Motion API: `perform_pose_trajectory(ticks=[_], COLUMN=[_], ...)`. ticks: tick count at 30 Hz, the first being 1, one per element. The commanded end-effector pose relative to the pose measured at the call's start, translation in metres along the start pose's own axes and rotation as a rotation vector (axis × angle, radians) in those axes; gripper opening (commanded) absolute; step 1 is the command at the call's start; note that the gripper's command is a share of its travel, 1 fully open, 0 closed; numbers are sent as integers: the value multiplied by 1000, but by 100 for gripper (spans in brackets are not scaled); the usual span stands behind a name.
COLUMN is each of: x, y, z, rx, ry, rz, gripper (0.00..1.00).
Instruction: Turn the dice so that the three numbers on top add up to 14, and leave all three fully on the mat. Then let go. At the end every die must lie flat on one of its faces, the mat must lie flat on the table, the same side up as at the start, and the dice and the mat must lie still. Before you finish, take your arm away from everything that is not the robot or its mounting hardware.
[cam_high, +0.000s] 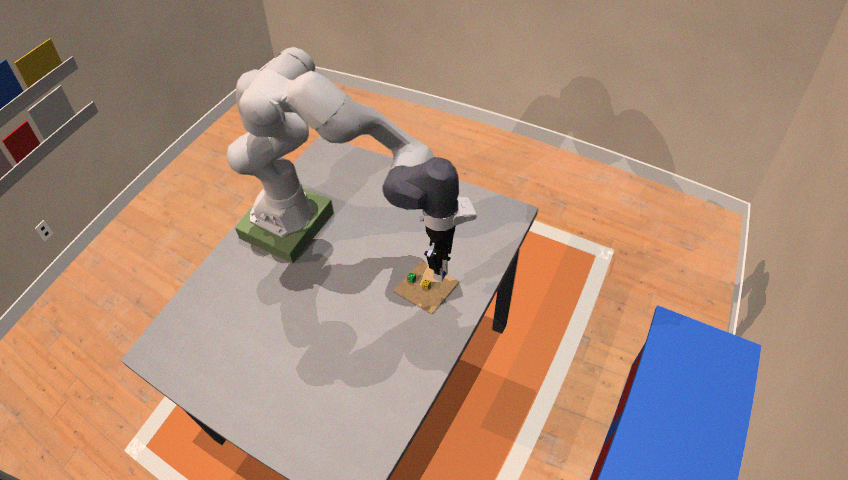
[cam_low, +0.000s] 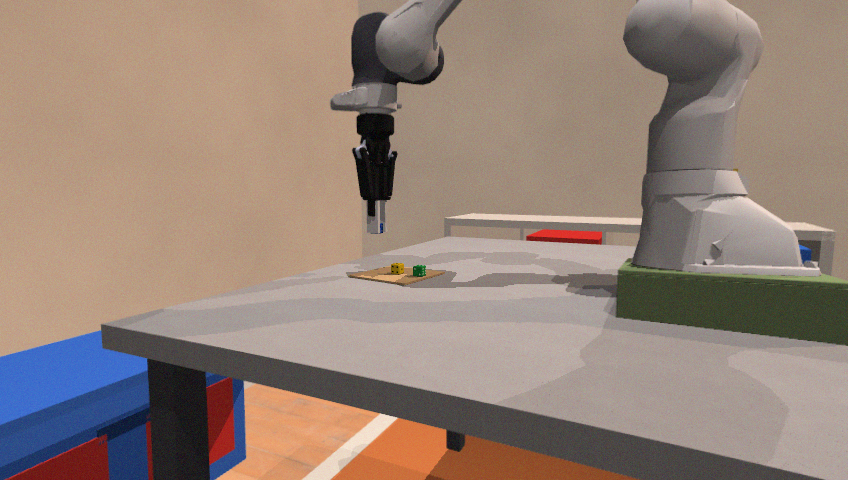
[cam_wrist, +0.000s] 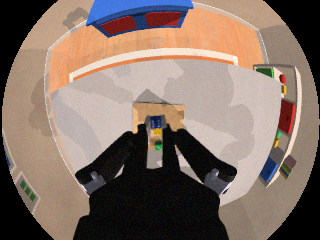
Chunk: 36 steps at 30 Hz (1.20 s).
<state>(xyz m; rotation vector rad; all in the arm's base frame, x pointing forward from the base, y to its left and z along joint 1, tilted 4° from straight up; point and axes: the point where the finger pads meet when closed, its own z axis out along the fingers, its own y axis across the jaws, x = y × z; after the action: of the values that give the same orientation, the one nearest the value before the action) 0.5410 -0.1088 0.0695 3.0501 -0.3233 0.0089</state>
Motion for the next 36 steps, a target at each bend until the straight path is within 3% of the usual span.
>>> perform_pose_trajectory(ticks=[1,5,7,17,36], x=[2,3,3,4,4], y=[0,0,0,0,0], z=[15,35,35,71,76], rx=[-1,-1,-1,-1,-1], ry=[8,8,8,8,8], rz=[-4,-4,-4,-4,-4], gripper=[9,9,9,9,9])
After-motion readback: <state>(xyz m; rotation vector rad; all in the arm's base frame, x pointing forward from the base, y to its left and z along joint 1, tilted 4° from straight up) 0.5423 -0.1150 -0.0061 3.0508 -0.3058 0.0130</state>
